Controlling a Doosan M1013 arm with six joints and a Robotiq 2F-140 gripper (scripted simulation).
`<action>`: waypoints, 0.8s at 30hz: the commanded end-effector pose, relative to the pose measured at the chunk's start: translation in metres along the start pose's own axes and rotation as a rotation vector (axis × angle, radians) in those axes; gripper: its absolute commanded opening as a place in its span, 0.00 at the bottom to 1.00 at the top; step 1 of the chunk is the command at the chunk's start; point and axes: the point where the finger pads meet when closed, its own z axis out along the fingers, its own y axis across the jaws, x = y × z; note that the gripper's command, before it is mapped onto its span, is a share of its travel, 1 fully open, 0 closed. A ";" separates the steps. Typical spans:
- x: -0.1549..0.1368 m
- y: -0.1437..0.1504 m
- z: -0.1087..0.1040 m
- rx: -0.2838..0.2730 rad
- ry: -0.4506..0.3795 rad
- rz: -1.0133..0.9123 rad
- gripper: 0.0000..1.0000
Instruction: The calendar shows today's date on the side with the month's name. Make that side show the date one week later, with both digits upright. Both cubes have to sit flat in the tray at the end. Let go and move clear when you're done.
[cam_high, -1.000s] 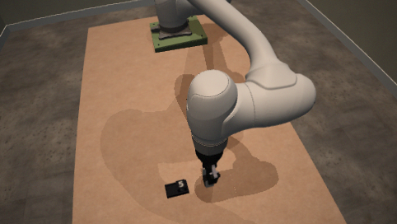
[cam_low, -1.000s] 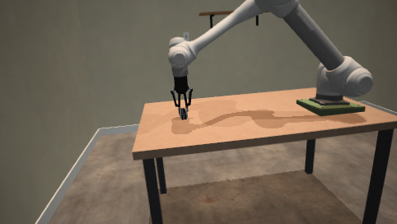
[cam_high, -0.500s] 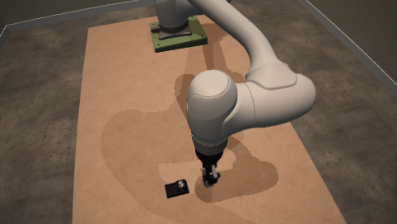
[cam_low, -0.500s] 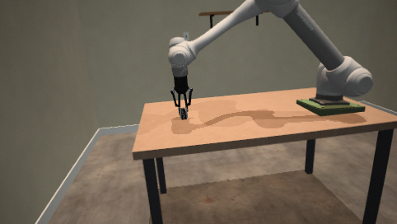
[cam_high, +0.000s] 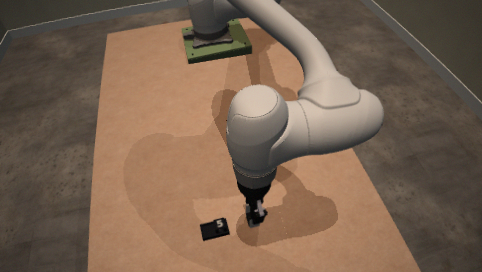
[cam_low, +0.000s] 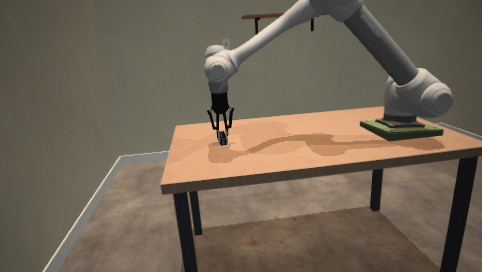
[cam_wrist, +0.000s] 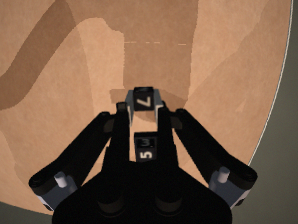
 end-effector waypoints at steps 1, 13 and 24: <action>0.000 0.000 0.000 0.000 0.000 0.000 0.24; 0.000 0.000 0.000 0.000 0.000 0.000 0.24; 0.000 0.000 0.000 0.000 0.000 0.000 0.26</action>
